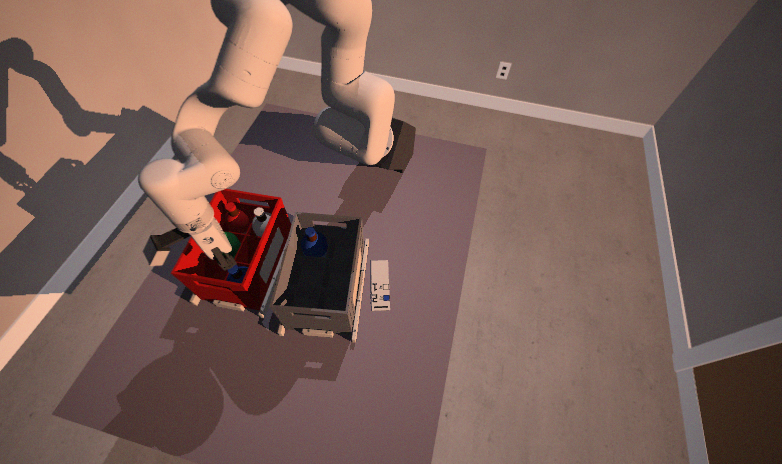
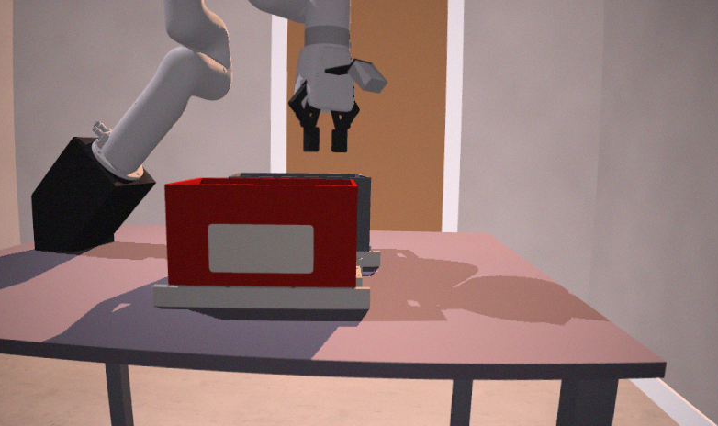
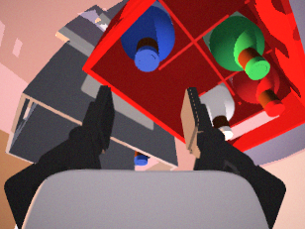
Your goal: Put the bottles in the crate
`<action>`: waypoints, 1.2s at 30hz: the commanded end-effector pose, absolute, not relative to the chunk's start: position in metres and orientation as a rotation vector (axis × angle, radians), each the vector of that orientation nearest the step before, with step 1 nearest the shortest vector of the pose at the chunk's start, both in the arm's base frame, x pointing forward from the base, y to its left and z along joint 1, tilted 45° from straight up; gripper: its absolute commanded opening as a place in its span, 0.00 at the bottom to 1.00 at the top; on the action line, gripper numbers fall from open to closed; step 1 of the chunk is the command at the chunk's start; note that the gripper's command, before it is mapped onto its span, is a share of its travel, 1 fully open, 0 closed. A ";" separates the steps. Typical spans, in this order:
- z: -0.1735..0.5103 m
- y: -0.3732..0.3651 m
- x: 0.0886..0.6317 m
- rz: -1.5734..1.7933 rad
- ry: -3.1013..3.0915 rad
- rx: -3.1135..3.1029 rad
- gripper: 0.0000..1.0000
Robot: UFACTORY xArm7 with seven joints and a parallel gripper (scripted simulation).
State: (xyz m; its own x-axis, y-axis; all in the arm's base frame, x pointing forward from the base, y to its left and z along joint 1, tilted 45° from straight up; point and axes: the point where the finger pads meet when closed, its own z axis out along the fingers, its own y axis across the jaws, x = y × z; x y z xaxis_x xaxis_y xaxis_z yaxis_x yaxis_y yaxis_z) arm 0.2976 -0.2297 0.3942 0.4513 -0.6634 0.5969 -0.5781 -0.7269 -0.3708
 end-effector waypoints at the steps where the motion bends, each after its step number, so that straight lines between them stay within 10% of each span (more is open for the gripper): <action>1: 0.392 -0.231 0.301 -1.143 1.108 -2.576 0.65; 36: 0.363 -0.238 0.328 -1.143 1.108 -2.576 0.65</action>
